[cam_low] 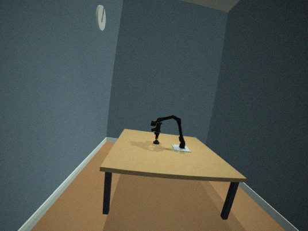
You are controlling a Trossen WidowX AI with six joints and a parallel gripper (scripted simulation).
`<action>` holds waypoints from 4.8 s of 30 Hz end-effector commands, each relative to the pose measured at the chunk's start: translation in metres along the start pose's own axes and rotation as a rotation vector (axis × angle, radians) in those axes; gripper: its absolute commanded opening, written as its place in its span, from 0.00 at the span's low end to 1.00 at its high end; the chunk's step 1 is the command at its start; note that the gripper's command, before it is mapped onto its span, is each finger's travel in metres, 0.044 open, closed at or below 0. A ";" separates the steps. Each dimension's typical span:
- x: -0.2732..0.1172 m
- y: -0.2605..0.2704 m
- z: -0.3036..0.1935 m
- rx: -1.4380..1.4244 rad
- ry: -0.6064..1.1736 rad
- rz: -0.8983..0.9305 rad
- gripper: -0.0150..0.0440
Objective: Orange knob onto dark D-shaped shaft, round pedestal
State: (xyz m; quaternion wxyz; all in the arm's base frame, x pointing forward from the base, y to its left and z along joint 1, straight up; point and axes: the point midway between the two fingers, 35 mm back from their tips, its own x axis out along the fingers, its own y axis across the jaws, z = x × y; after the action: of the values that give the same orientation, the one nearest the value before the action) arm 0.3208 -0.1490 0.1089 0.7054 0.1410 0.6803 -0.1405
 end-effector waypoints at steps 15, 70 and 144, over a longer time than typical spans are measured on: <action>0.000 -0.001 -0.007 0.215 0.000 -0.004 0.25; 0.000 -0.001 -0.007 0.424 0.000 -0.004 0.25; -0.001 -0.001 -0.004 0.660 -0.001 -0.004 0.25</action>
State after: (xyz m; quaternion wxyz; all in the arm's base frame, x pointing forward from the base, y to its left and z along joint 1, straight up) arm 0.3155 -0.1475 0.1080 0.6250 0.3539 0.6037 -0.3460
